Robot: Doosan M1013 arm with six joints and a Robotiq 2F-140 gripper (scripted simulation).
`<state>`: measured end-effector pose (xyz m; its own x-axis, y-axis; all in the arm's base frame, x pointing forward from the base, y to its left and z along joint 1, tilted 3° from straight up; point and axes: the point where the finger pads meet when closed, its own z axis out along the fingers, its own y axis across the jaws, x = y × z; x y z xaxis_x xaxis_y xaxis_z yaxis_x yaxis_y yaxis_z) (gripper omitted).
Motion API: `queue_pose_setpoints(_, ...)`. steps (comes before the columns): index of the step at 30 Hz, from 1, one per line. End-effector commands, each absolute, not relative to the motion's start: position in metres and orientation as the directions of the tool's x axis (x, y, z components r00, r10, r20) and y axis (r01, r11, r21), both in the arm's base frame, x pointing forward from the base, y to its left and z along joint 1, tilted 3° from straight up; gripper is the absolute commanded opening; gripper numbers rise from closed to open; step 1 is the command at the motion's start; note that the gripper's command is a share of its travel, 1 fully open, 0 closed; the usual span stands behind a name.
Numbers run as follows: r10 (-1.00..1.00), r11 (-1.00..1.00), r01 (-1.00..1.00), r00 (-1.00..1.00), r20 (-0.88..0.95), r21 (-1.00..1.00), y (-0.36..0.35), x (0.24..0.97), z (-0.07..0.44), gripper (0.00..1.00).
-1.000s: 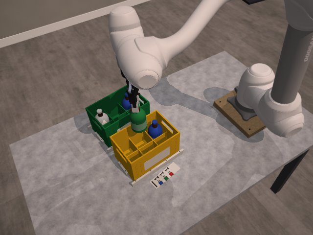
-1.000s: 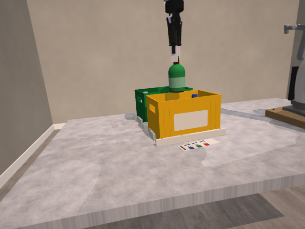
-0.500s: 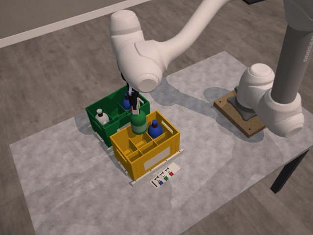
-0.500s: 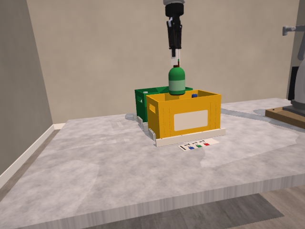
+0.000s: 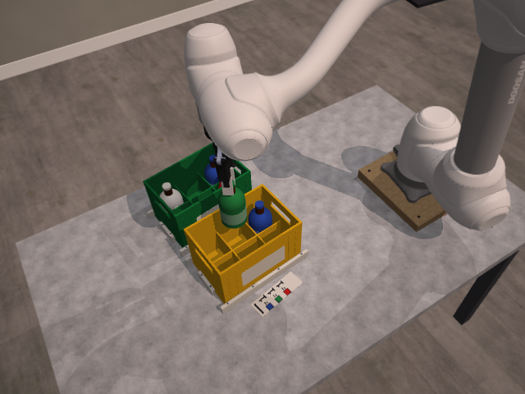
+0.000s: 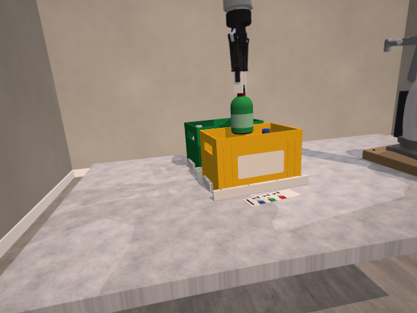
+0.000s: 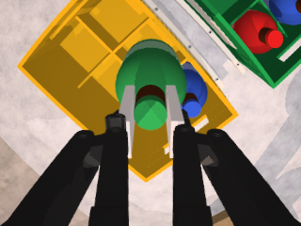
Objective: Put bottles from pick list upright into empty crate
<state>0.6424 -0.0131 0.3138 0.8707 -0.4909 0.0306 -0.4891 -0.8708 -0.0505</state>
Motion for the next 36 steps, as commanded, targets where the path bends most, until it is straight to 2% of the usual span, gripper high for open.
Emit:
queue_pose_setpoints(1, -0.491, -0.871, -0.489, 0.871, 0.031, -0.051, -0.013, 0.642, 0.311, 0.00)
queue_pose_setpoints(36, -0.491, -0.871, -0.489, 0.871, 0.031, -0.051, -0.012, 0.644, 0.280, 0.00)
